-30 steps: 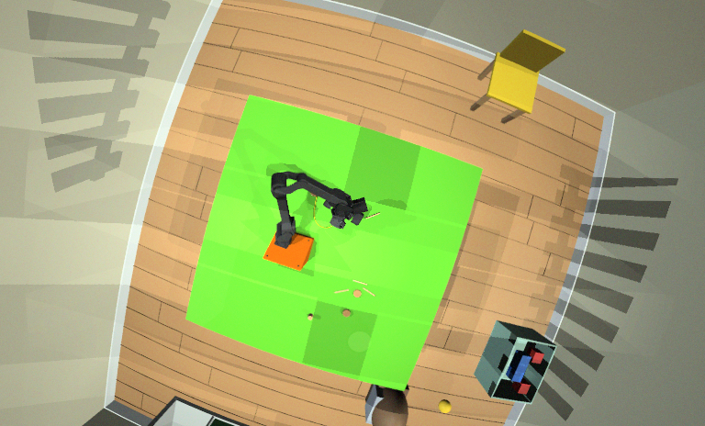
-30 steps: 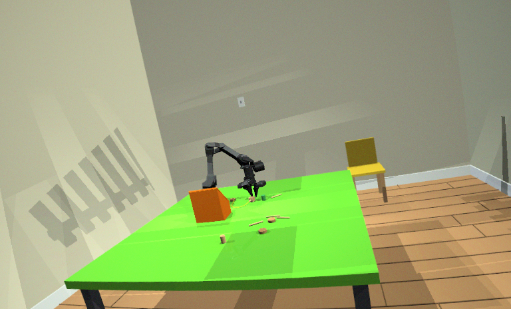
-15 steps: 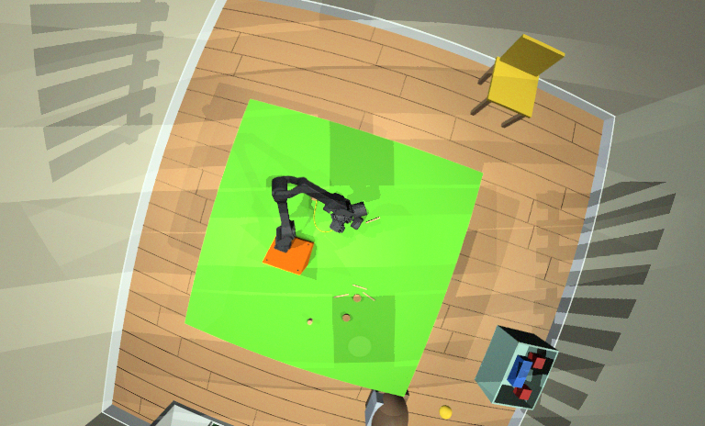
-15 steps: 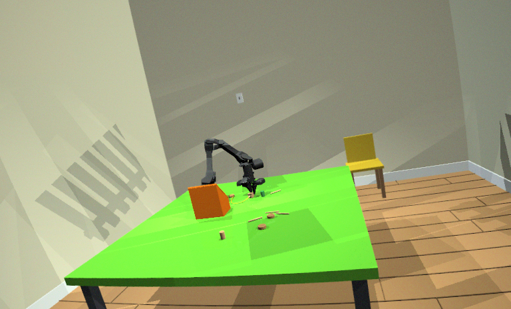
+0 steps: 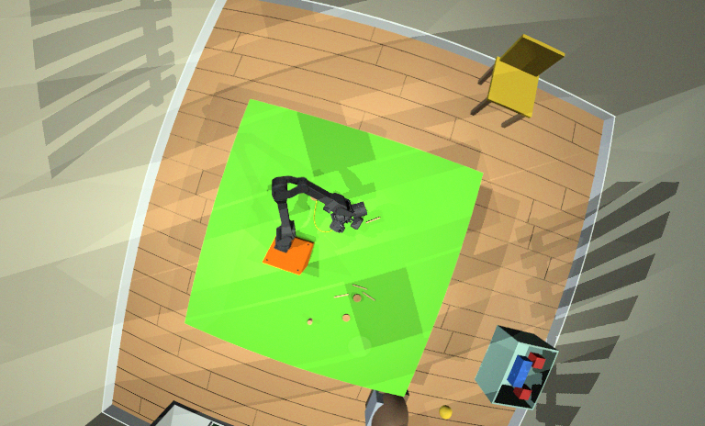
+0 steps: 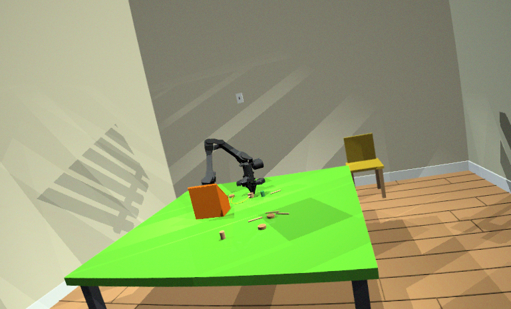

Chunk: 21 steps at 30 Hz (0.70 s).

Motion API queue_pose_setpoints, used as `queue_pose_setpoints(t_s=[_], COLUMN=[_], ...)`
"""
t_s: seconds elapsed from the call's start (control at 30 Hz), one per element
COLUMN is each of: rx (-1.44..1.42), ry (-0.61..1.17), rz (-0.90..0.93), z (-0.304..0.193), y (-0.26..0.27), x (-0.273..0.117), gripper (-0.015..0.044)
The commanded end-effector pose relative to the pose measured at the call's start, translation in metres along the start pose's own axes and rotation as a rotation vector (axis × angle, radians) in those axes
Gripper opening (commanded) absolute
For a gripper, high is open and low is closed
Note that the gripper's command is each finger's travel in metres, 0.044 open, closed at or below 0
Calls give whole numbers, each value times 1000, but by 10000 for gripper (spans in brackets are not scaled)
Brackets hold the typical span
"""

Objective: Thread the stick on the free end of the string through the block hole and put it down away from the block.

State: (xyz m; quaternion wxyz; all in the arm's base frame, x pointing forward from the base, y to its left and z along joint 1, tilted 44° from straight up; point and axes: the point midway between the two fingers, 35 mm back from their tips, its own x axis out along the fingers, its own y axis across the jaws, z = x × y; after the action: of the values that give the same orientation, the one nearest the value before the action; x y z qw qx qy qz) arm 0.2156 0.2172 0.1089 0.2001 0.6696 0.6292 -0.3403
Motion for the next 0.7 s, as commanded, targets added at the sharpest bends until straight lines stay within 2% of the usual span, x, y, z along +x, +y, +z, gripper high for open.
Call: queue_pose_setpoints(t_s=[0.0,0.67], rx=[4,4], ry=[-1,1], rz=[0,-4], z=[-2,-29], y=[0,0], x=[-1,-1], gripper=[0,0])
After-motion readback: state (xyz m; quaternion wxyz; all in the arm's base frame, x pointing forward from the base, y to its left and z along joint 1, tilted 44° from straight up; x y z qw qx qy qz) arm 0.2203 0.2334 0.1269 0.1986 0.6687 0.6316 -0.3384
